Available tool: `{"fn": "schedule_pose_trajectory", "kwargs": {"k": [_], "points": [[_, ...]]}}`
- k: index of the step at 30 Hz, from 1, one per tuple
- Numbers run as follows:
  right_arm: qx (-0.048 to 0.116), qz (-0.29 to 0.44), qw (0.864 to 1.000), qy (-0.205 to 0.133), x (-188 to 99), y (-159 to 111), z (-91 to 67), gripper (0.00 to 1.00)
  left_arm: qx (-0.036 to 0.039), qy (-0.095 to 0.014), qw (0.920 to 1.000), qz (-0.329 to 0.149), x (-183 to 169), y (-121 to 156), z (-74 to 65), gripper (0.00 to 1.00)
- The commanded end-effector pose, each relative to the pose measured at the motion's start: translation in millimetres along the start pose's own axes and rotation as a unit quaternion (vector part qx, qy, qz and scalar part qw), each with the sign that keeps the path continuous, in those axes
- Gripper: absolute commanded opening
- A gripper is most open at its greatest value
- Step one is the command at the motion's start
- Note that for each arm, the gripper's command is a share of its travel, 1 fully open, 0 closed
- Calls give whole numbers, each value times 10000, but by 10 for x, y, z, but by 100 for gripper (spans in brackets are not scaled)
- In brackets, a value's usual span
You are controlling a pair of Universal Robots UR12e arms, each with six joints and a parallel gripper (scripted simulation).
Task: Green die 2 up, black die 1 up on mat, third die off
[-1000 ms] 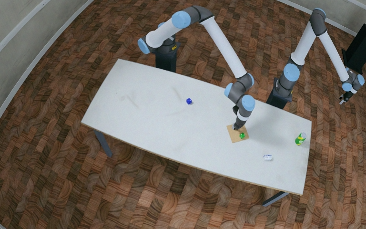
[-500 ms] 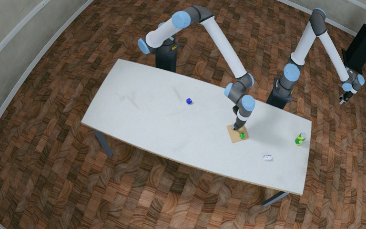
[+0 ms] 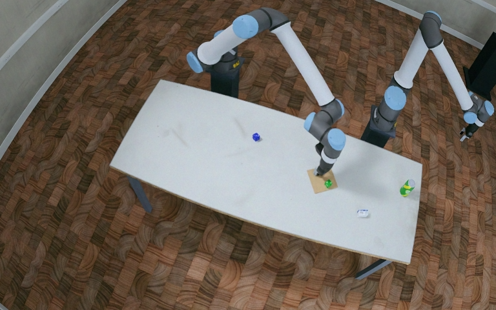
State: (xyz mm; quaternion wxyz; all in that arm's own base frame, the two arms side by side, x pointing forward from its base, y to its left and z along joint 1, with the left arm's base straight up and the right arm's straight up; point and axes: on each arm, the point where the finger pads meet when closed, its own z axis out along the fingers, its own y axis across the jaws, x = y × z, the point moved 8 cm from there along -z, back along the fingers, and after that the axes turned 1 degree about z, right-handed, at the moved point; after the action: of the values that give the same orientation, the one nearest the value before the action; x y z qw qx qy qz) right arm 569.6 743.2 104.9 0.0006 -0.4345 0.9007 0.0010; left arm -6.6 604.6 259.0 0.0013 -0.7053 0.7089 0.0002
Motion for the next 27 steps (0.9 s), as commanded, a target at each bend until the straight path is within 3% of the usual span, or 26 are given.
{"fn": "schedule_pose_trajectory", "kwargs": {"k": [1,5,18,27], "points": [[7,-3,10000,10,13,8,-53,87,-7,10,10000,-9,6,19,19,100],[7,-3,10000,10,13,8,-122,87,-7,10,10000,-9,6,19,19,100],[7,-3,10000,10,12,9,-769,87,-7,10,10000,-9,6,19,19,100],[7,-3,10000,10,12,9,-877,87,-7,10,10000,-9,6,19,19,100]]}}
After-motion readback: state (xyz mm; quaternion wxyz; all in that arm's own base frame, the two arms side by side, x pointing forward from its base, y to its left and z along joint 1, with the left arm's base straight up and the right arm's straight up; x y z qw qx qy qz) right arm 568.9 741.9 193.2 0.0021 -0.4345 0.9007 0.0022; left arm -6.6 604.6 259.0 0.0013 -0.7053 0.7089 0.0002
